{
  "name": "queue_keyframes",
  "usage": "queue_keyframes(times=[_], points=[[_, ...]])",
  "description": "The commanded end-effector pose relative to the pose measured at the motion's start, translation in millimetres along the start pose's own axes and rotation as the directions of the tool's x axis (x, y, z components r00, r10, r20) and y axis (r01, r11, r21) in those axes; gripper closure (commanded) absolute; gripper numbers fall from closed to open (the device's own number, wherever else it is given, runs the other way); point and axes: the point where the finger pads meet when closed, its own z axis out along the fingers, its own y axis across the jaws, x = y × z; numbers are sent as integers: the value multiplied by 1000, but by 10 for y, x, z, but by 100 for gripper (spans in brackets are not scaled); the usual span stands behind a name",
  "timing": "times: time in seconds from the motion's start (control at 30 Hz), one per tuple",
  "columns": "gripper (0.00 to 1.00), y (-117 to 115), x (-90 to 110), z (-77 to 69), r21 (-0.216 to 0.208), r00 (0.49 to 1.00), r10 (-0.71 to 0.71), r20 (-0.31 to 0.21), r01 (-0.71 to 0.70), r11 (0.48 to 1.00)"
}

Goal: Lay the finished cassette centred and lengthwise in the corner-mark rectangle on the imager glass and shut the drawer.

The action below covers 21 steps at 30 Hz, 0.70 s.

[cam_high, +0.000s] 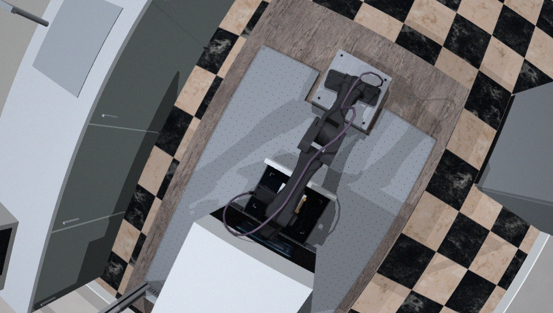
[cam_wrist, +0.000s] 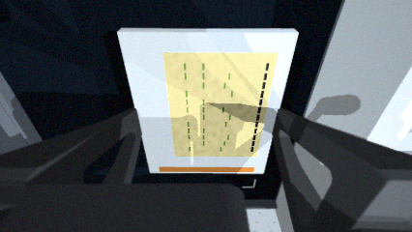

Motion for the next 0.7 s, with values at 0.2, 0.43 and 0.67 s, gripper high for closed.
queue_keyframes(times=[0.2, 0.43, 0.67], points=[[100, 44, 21, 85, -17, 1000, -2, 13, 3, 1000], [100, 77, 21, 63, -27, 1000, -3, 13, 3, 1000], [100, 69, 21, 31, -32, 1000, -3, 13, 3, 999]])
